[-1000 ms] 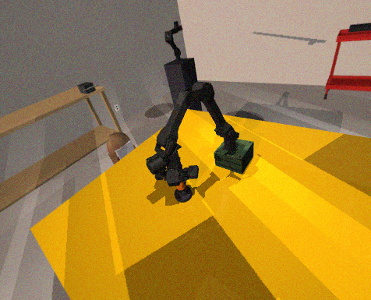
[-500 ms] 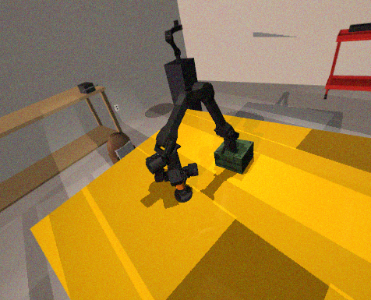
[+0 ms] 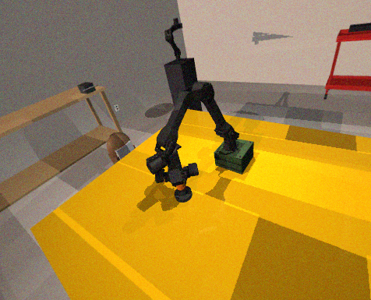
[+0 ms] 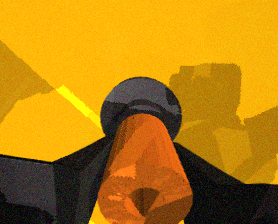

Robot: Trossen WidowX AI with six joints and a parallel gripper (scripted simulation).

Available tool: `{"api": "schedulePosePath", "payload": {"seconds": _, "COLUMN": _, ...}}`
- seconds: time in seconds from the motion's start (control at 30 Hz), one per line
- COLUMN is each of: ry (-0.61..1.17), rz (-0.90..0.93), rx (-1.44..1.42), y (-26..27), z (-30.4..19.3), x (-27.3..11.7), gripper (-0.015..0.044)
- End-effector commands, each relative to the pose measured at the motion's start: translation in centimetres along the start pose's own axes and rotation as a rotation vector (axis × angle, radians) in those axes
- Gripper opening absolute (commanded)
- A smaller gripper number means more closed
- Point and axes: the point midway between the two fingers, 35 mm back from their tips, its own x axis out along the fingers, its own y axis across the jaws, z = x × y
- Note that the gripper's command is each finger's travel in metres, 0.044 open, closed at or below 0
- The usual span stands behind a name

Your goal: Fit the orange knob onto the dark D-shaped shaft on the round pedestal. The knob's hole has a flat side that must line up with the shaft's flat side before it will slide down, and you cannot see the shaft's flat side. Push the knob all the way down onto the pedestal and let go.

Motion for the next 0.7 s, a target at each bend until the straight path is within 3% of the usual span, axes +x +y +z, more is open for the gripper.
{"api": "schedulePosePath", "payload": {"seconds": 0.0, "ry": 0.002, "rz": -0.002, "rx": -0.006, "y": -0.11, "z": -0.01, "x": 0.06, "gripper": 0.0000}}
{"api": "schedulePosePath", "payload": {"seconds": 0.43, "ry": 0.002, "rz": -0.002, "rx": -0.015, "y": -0.08, "z": 0.03, "x": -0.44, "gripper": 0.0000}}
{"api": "schedulePosePath", "payload": {"seconds": 0.67, "ry": 0.002, "rz": -0.002, "rx": -0.216, "y": -0.01, "z": -0.01, "x": -0.20, "gripper": 0.0000}}
